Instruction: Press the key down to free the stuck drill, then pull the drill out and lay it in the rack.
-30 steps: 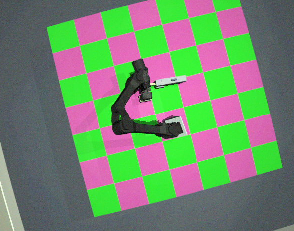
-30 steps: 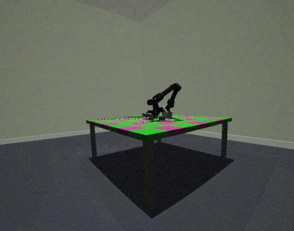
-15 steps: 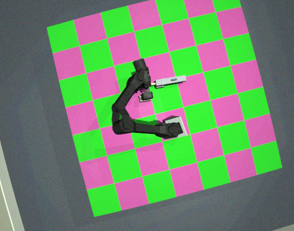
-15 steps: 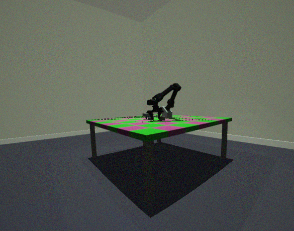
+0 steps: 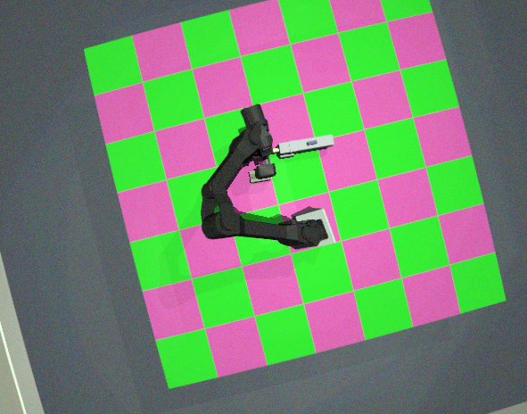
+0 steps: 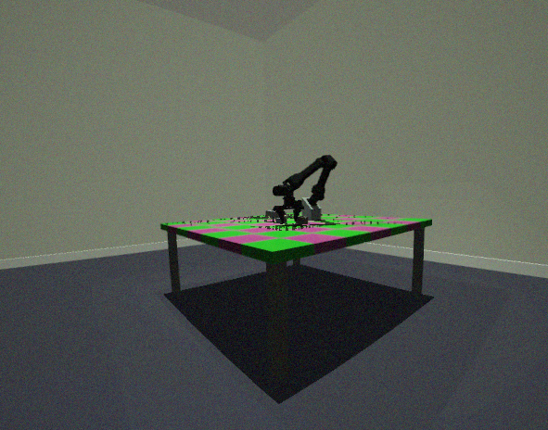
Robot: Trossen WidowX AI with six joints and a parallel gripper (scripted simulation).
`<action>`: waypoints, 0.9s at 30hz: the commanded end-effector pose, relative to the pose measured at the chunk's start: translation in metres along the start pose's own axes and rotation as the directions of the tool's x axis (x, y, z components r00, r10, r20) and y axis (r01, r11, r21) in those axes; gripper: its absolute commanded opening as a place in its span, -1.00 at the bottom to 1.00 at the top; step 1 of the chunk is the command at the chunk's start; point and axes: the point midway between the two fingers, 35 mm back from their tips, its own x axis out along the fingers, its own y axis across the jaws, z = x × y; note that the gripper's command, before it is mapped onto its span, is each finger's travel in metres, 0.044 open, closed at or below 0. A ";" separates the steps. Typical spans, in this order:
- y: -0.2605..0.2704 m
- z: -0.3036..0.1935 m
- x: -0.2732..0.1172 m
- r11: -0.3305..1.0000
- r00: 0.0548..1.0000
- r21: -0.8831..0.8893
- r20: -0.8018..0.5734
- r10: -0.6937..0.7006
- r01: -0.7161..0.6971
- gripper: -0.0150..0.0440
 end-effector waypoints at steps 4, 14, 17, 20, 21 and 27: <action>0.001 -0.004 0.001 1.000 1.000 -0.001 -0.004 0.002 -0.002 1.00; 0.002 -0.006 0.002 1.000 1.000 -0.001 -0.004 0.002 -0.002 1.00; 0.002 -0.006 0.002 1.000 1.000 -0.001 -0.004 0.002 -0.002 1.00; 0.002 -0.007 0.002 1.000 1.000 -0.001 -0.004 0.002 -0.002 1.00; 0.002 -0.007 0.002 1.000 1.000 -0.001 -0.004 0.002 -0.002 1.00; 0.000 -0.004 0.001 1.000 1.000 -0.002 0.001 -0.002 0.002 0.47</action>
